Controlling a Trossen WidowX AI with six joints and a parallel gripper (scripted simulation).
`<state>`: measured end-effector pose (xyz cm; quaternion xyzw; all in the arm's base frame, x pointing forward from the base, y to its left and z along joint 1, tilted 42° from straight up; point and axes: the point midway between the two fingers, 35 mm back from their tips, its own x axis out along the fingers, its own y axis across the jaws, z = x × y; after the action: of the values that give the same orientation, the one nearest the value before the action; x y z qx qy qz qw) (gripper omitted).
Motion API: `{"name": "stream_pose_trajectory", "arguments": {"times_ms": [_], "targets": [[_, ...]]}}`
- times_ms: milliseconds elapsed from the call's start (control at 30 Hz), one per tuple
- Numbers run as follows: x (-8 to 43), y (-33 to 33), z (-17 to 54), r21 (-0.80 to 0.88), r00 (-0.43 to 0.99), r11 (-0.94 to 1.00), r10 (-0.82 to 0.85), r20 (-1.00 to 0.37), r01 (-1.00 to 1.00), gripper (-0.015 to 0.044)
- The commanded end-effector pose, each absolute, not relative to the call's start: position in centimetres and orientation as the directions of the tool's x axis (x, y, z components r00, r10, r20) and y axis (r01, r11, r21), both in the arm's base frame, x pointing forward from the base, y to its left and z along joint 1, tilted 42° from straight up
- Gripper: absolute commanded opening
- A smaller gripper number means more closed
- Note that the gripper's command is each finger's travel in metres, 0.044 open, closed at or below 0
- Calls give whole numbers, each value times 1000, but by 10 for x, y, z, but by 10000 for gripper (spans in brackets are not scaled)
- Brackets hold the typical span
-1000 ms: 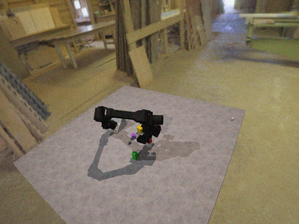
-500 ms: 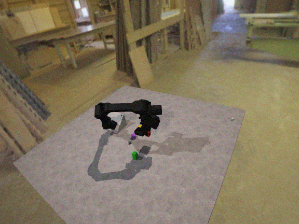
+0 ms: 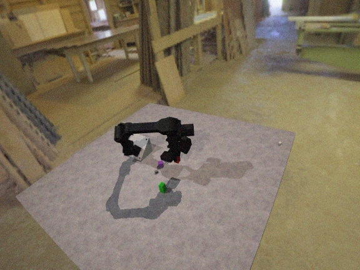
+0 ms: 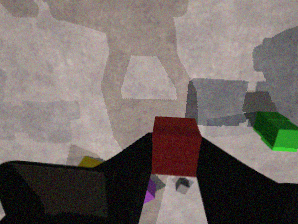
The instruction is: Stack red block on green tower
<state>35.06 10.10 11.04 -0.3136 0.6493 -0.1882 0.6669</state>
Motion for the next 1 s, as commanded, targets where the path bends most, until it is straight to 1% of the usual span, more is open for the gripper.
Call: {"name": "stream_pose_trajectory", "arguments": {"times_ms": [0,467,700,967], "targets": [[352,82,132,-657,92,739,-651,-753,-149,0],[336,7,196,-664,91,733,-658,-747,-148,0],[336,4,195,-664,91,733,-659,-747,-148,0],[338,-13,174,-665,92,732,-659,-746,-148,0]]}}
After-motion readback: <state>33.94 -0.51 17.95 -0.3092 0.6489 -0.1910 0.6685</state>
